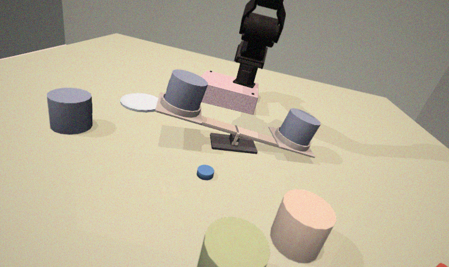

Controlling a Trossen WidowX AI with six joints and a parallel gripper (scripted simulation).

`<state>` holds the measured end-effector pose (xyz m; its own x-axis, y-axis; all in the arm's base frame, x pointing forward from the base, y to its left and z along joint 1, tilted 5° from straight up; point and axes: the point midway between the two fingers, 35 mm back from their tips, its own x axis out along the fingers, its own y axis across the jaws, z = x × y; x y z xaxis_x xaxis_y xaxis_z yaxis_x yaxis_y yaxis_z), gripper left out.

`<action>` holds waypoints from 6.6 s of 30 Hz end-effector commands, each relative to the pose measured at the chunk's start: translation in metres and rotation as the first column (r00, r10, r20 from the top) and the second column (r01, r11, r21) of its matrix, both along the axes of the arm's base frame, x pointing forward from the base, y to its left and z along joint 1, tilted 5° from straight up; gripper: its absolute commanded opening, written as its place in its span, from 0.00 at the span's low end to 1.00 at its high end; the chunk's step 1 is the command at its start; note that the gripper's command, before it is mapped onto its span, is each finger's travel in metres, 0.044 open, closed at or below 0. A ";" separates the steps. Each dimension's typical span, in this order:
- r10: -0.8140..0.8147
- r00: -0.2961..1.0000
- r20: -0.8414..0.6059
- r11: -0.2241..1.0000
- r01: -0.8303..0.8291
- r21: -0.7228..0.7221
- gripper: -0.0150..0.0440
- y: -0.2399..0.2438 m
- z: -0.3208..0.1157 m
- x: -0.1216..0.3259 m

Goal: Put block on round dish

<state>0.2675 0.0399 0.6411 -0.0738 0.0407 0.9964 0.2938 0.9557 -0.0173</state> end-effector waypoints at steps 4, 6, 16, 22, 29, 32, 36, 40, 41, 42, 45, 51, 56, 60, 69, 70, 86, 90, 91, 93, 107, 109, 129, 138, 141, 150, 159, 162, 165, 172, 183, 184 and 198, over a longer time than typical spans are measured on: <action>-0.009 0.999 0.038 1.000 0.008 0.018 1.00 0.008 0.003 -0.016; -0.016 0.998 0.067 0.999 0.013 0.035 1.00 0.013 0.004 -0.029; -0.056 0.980 0.191 0.988 0.027 0.150 1.00 0.026 0.009 -0.093; -0.083 0.966 0.243 0.971 0.024 0.238 1.00 0.025 0.008 -0.130; -0.118 0.953 0.279 0.935 0.013 0.353 1.00 0.016 0.004 -0.170; -0.133 0.949 0.286 0.914 0.006 0.405 1.00 0.010 0.001 -0.186; -0.151 0.946 0.286 0.880 -0.004 0.474 1.00 0.000 -0.003 -0.205; -0.166 0.946 0.277 0.839 -0.012 0.543 1.00 -0.012 -0.009 -0.222; -0.169 0.947 0.274 0.828 -0.014 0.560 1.00 -0.015 -0.011 -0.226; -0.172 0.948 0.269 0.817 -0.016 0.577 1.00 -0.018 -0.012 -0.229; -0.178 0.951 0.253 0.779 -0.020 0.626 1.00 -0.029 -0.018 -0.240; -0.182 0.962 0.205 0.695 -0.022 0.718 1.00 -0.052 -0.030 -0.256; -0.172 0.973 0.152 0.618 -0.014 0.786 1.00 -0.073 -0.042 -0.266; -0.154 0.983 0.102 0.554 0.000 0.833 1.00 -0.089 -0.052 -0.270; -0.081 0.996 -0.028 0.408 0.059 0.911 1.00 -0.127 -0.078 -0.272; -0.070 0.997 -0.044 0.393 0.068 0.917 1.00 -0.131 -0.081 -0.271; 0.171 0.938 -0.302 0.205 0.266 0.942 1.00 -0.185 -0.136 -0.243; 0.244 0.899 -0.364 0.182 0.327 0.927 1.00 -0.195 -0.151 -0.231; 0.267 0.889 -0.371 0.179 0.333 0.926 1.00 -0.197 -0.154 -0.228; 0.310 0.870 -0.383 0.174 0.344 0.923 1.00 -0.202 -0.161 -0.221; 0.554 0.651 -0.519 0.201 0.500 0.843 1.00 -0.217 -0.211 -0.172; 0.583 0.606 -0.542 0.217 0.526 0.822 1.00 -0.216 -0.219 -0.164; 0.735 0.126 -0.666 0.462 0.626 0.628 1.00 -0.191 -0.288 -0.101; 0.703 -0.159 -0.693 0.630 0.590 0.504 1.00 -0.167 -0.325 -0.077; 0.674 -0.251 -0.694 0.686 0.560 0.464 1.00 -0.157 -0.336 -0.070; 0.540 -0.498 -0.679 0.835 0.420 0.356 1.00 -0.125 -0.370 -0.056; 0.338 -0.690 -0.640 0.940 0.213 0.267 1.00 -0.089 -0.402 -0.051; 0.259 -0.738 -0.623 0.961 0.133 0.243 1.00 -0.077 -0.412 -0.051; 0.176 -0.777 -0.604 0.974 0.048 0.221 1.00 -0.065 -0.422 -0.052; 0.017 -0.822 -0.569 0.975 -0.112 0.190 1.00 -0.043 -0.439 -0.057; 0.131 -0.867 -0.481 0.959 -0.011 0.282 1.00 -0.036 -0.443 -0.049; 0.156 -0.875 -0.459 0.954 0.013 0.299 1.00 -0.034 -0.443 -0.047; 0.472 -0.874 -0.118 0.827 0.392 0.403 1.00 -0.003 -0.459 -0.023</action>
